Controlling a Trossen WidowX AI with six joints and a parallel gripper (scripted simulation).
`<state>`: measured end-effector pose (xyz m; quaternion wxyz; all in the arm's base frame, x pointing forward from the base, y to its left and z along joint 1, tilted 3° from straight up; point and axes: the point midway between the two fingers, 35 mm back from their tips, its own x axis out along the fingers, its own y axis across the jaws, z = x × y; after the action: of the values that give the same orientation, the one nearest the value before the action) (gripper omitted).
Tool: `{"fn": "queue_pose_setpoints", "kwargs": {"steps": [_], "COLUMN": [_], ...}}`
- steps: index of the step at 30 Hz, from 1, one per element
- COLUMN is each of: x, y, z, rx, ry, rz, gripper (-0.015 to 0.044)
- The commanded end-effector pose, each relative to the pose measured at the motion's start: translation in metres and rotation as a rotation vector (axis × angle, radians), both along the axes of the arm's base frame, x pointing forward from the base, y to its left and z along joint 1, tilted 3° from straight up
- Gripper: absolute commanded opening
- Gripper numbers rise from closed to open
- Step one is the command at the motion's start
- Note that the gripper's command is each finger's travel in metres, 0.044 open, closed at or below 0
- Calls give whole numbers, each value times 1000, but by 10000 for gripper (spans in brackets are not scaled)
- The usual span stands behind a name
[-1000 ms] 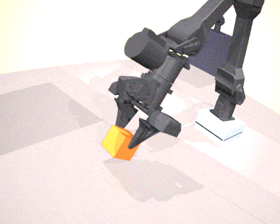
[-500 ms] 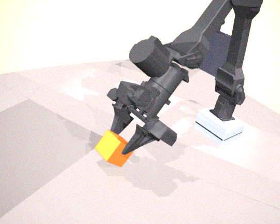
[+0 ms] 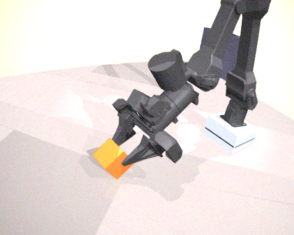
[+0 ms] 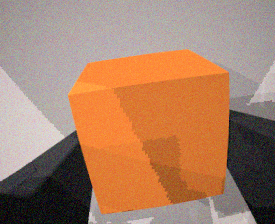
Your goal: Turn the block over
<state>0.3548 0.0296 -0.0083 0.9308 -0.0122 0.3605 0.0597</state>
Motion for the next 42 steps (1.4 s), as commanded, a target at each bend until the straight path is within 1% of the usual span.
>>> {"fn": "queue_pose_setpoints", "kwargs": {"steps": [1,11,31,42], "x": [-8,-19,-20,-20], "y": [0,-1,-1,-1], "z": [-7,-2,1,1], "rx": [11,27,31,31], "ry": [-43,-175,-207,-207], "rz": [-3,-4,-5,-5], "gripper": [0,0,0,289]}}
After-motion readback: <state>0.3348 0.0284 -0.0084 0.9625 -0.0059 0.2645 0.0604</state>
